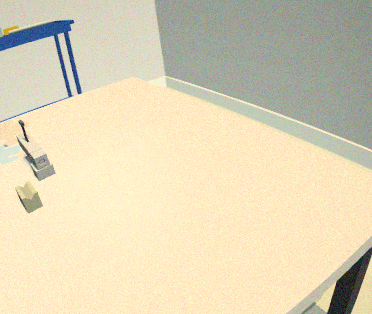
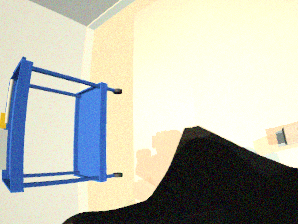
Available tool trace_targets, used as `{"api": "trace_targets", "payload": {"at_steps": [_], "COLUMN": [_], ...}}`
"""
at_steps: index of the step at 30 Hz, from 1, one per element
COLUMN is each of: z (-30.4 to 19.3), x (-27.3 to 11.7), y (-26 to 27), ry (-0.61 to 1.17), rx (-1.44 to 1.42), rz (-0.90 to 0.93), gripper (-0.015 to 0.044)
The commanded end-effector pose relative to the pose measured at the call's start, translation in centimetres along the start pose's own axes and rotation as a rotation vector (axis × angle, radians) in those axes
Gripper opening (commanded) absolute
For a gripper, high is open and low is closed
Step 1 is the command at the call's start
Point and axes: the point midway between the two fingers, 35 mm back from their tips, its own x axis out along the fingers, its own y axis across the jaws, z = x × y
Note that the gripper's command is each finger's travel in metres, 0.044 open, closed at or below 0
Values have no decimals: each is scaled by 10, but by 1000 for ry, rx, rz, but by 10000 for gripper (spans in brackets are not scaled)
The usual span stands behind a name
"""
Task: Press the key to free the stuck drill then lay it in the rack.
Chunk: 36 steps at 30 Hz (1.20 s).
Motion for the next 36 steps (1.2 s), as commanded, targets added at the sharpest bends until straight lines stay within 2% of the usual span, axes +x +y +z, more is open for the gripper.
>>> {"api": "trace_targets", "payload": {"at_steps": [1, 7, 13, 36], "z": [-9, -34, -71, -80], "x": [42, 90, 109, 120], "y": [-51, -140, -219, -229], "ry": [112, 356, 640, 649], "rx": [-50, -123, -187, -189], "rz": [-171, -409, -572, -576], "gripper": [0, 0, 0, 0]}}
